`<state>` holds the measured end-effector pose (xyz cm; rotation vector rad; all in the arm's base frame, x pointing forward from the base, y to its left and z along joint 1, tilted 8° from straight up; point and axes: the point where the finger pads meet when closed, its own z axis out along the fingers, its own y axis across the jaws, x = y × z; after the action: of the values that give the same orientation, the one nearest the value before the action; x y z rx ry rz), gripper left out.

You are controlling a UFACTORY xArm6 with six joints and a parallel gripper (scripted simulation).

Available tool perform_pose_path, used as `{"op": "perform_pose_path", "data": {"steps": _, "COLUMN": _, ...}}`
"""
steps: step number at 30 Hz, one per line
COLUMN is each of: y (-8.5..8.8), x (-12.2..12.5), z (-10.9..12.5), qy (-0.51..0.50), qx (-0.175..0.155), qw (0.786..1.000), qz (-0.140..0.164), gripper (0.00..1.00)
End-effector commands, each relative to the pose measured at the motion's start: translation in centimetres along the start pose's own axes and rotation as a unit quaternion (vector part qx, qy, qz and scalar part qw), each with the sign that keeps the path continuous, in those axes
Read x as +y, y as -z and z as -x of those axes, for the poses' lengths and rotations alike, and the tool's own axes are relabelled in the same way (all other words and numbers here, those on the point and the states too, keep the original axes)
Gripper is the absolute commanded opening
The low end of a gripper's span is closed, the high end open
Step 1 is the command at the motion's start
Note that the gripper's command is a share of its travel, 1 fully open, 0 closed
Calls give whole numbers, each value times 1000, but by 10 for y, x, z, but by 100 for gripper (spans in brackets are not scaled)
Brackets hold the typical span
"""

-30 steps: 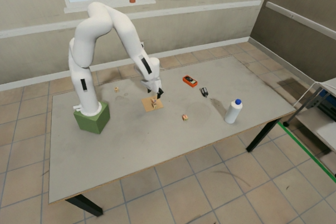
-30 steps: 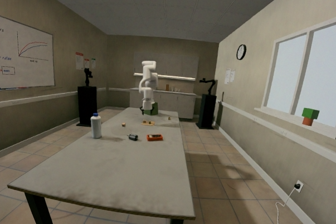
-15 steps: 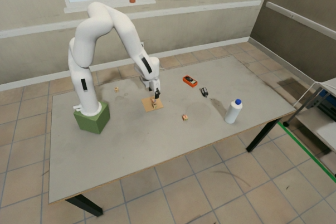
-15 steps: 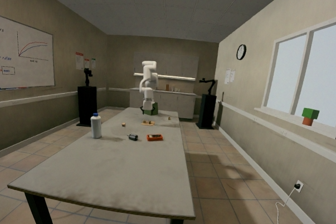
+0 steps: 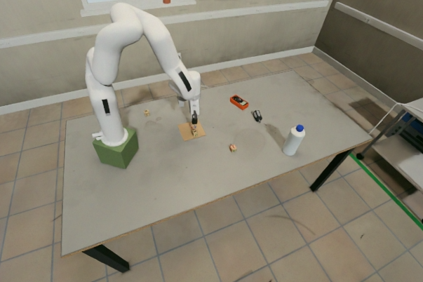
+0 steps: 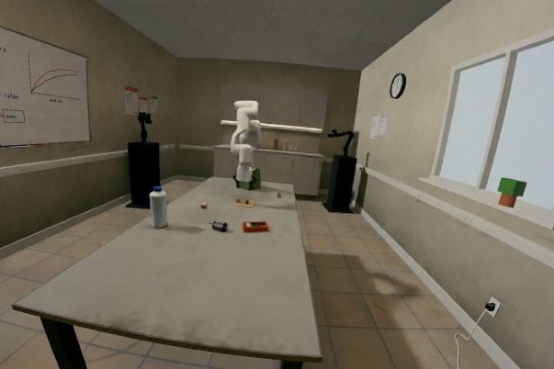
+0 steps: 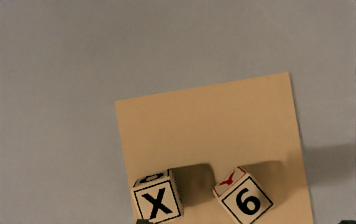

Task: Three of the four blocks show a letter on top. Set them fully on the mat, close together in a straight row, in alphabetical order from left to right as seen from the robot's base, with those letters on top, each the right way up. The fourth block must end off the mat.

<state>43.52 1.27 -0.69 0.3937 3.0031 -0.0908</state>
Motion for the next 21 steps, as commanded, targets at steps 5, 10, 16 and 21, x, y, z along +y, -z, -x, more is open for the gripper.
{"op": "perform_pose_path", "data": {"steps": 5, "y": 1, "x": 6, "z": 1, "qy": -115, "qx": -9, "qw": 993, "qz": -9, "gripper": 100}}
{"op": "perform_pose_path", "data": {"steps": 10, "y": 1, "x": 8, "z": 1, "qy": -169, "qx": -10, "qw": 986, "qz": -8, "gripper": 100}}
{"op": "perform_pose_path", "data": {"steps": 16, "y": 1, "x": 11, "z": 1, "qy": -234, "qx": -10, "qw": 972, "qz": -8, "gripper": 100}}
{"op": "perform_pose_path", "data": {"steps": 21, "y": 0, "x": 14, "z": 1, "qy": -290, "qx": -11, "qw": 957, "qz": -7, "gripper": 100}}
